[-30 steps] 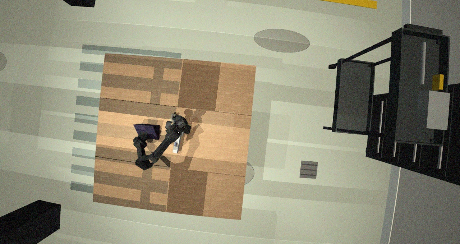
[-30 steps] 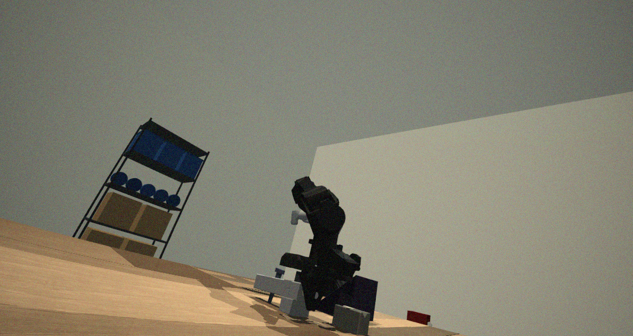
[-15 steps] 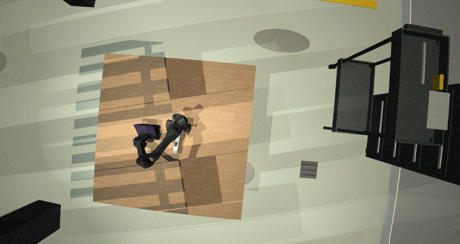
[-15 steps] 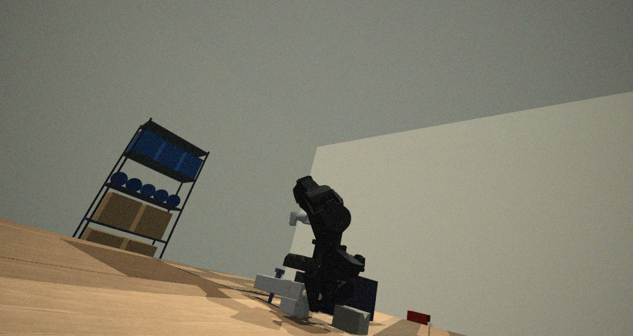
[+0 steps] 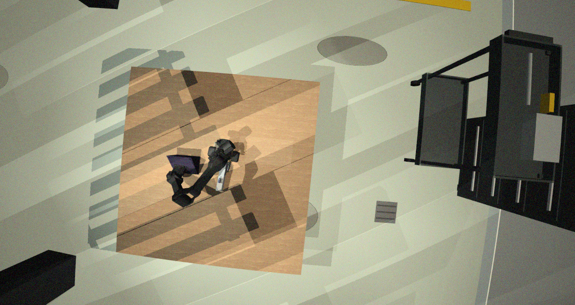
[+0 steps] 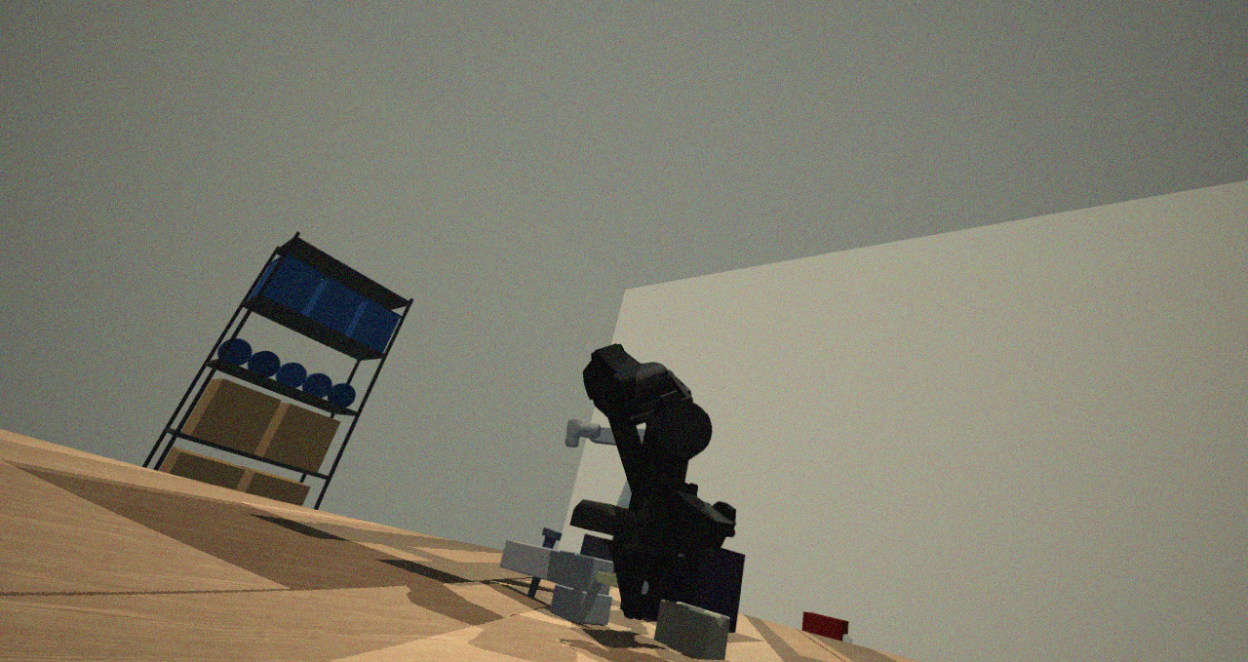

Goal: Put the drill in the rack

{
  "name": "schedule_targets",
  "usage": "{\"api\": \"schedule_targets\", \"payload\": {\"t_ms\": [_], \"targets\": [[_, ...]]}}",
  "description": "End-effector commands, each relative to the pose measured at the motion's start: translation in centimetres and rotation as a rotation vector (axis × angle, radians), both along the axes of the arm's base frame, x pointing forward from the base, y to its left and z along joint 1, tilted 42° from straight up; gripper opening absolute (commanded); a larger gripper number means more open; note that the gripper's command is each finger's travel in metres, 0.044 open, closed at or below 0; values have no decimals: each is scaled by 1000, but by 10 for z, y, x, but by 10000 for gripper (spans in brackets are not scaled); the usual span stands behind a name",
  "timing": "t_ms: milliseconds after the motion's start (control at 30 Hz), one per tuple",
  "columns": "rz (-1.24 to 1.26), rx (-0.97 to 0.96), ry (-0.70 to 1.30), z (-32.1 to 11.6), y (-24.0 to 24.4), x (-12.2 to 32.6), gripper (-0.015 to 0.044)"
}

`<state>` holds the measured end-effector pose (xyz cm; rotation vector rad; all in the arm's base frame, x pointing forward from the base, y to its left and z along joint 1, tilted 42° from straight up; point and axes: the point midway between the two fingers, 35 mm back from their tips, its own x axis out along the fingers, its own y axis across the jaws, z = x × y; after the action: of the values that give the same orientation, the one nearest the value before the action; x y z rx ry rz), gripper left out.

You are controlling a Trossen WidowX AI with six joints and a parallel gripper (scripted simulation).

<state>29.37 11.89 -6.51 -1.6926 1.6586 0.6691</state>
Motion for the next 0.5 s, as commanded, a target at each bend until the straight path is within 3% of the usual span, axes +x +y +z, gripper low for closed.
{"api": "schedule_targets", "payload": {"t_ms": [0, 167, 467], "targets": [[-1, 4, -3, -3, 7, 1, 0], [-1, 4, -4, -8, 13, 1, 0], [0, 1, 0, -5, 8, 1, 236]]}}
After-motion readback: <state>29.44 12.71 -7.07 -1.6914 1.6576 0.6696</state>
